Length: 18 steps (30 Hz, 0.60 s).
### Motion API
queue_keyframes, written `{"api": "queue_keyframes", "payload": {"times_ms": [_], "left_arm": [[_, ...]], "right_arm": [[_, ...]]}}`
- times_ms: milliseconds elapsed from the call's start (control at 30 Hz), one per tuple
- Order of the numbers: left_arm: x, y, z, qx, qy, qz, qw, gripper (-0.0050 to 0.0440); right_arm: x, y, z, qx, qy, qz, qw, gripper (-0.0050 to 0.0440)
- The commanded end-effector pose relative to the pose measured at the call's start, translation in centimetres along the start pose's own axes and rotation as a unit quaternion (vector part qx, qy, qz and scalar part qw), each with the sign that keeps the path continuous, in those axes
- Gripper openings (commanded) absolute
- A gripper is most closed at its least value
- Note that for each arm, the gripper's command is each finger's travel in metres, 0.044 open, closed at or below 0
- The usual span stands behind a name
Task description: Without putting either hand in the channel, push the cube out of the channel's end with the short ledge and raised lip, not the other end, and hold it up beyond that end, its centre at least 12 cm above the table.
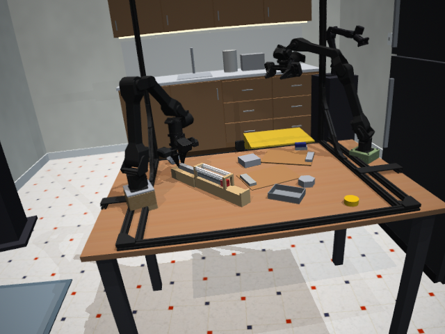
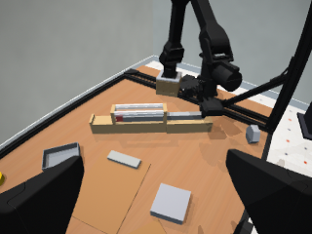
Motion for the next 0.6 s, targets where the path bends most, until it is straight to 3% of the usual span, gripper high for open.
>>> {"api": "queue_keyframes", "payload": {"times_ms": [0,567], "left_arm": [[0.0,0.0,0.0,0.001,0.000,-0.001,1.000,0.0400],[0.0,0.0,0.0,0.001,0.000,-0.001,1.000,0.0400]], "right_arm": [[0.5,0.0,-0.2,0.000,0.001,-0.001,1.000,0.0040],[2.8,0.0,-0.3,0.000,0.001,-0.001,1.000,0.0040]]}}
Point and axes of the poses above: on each arm, the point midway between the two fingers, 35 mm back from their tips, its own y axis out along the fingers, its own z axis across the jaws, x = y × z, the point moved 9 cm from there along -y, back along the fingers, and after that the axes turned 3 degrees about -y, right-handed, at the moved point
